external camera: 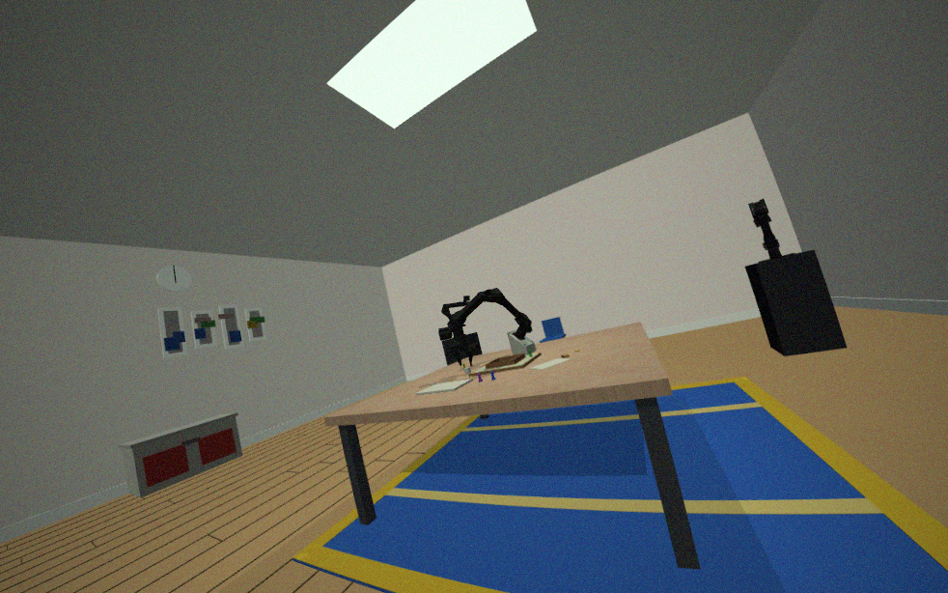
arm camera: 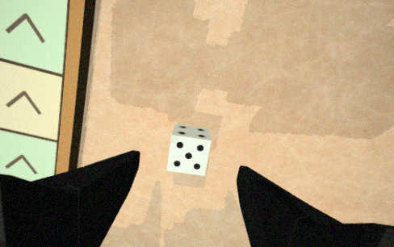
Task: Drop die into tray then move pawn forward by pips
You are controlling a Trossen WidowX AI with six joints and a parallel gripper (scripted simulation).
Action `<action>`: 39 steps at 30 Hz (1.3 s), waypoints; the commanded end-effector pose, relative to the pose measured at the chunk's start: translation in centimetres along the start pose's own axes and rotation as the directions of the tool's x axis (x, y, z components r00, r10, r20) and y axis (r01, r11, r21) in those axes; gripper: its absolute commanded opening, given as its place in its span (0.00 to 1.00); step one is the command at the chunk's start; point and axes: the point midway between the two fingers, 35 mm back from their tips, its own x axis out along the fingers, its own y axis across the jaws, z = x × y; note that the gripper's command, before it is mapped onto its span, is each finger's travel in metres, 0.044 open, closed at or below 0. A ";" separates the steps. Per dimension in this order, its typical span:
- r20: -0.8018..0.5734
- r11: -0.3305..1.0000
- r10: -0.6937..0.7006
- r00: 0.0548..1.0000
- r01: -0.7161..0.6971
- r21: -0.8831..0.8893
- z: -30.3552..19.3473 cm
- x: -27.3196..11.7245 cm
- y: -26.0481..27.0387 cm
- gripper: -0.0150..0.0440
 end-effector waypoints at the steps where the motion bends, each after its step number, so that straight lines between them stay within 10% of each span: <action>1: 0.001 1.000 0.006 1.000 -0.006 0.008 -0.1 0.8 0.0 0.72; 18: 0.001 1.000 0.008 1.000 -0.008 0.007 -0.1 3.3 0.1 0.72; 25: 0.001 1.000 0.008 1.000 -0.008 0.007 -0.1 3.3 0.1 0.41; 39: 0.001 1.000 0.003 1.000 -0.003 0.008 0.5 -0.5 -0.1 0.25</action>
